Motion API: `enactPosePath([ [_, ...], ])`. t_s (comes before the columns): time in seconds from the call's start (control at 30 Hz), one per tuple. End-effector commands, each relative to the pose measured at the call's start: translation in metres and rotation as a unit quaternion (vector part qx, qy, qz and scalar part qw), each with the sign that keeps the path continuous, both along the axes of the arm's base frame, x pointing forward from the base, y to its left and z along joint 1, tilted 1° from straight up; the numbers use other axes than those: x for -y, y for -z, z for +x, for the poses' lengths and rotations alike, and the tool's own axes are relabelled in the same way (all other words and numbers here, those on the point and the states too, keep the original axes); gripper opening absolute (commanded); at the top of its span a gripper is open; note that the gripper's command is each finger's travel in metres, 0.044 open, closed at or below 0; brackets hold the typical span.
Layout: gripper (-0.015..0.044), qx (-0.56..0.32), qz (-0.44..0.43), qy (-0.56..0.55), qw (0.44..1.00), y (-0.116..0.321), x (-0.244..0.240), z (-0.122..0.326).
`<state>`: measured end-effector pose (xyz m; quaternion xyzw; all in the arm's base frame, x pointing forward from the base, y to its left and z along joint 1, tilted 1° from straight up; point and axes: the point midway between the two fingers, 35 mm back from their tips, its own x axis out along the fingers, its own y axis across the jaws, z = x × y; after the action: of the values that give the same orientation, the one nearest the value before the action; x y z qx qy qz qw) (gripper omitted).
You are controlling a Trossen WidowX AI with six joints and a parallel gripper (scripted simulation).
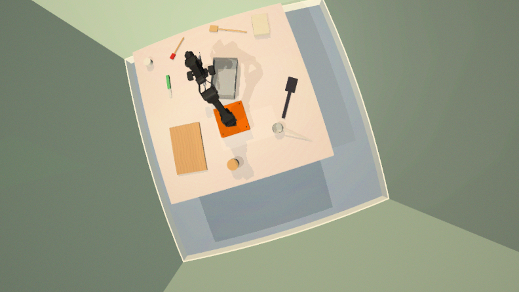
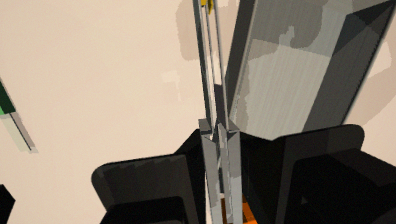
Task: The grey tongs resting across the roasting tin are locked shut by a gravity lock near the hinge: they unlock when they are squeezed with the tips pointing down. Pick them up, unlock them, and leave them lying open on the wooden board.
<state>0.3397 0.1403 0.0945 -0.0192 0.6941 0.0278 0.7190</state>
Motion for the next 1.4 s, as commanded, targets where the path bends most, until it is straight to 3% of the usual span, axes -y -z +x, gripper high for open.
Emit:
enactPosePath([
  [0.0,-0.015,0.004,-0.003,-0.088,0.996,-0.002,-0.011,-0.003],
  [0.33,-0.015,0.007,-0.009,-0.293,0.956,-0.002,-0.036,-0.013],
  [0.67,-0.015,0.01,-0.015,-0.485,0.874,-0.002,-0.059,-0.025],
  [1.0,-0.015,0.012,-0.021,-0.656,0.755,-0.002,-0.082,-0.039],
  [1.37,-0.015,0.015,-0.026,-0.81,0.585,-0.002,-0.105,-0.056],
])
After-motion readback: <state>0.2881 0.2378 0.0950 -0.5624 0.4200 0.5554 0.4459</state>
